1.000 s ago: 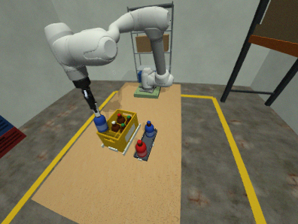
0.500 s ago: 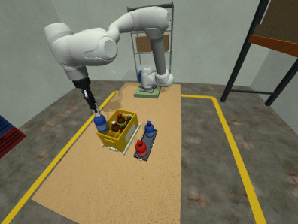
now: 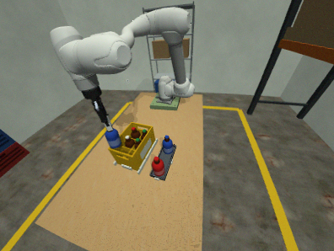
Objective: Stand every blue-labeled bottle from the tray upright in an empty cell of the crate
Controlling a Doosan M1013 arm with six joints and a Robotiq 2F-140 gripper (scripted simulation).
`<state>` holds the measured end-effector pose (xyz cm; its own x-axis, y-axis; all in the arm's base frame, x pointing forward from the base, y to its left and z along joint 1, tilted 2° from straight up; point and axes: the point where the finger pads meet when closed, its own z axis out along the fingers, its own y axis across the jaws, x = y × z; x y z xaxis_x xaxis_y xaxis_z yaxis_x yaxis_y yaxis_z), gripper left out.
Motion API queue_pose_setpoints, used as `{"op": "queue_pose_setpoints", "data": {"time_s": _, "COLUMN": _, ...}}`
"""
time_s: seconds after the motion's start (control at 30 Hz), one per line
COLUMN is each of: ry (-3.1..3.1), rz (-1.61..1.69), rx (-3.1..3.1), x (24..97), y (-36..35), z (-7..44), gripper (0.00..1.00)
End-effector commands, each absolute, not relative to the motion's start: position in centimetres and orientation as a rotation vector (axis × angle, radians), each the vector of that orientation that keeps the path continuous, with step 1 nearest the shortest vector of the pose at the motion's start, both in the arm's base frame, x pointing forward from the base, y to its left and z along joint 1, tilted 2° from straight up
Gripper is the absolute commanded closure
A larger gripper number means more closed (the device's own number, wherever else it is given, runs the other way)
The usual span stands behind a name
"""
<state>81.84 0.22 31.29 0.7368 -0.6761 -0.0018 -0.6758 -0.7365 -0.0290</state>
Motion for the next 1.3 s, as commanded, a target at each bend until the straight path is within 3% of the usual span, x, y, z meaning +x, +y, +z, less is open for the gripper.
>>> {"op": "queue_pose_setpoints", "data": {"time_s": 0.0, "ry": 1.130, "rz": -0.014, "rx": -2.902, "x": 81.8, "y": 0.2, "z": 31.2, "gripper": 1.00}}
{"op": "queue_pose_setpoints", "data": {"time_s": 1.27, "ry": 1.130, "rz": -0.014, "rx": -2.902, "x": 81.9, "y": 0.3, "z": 27.9, "gripper": 1.00}}
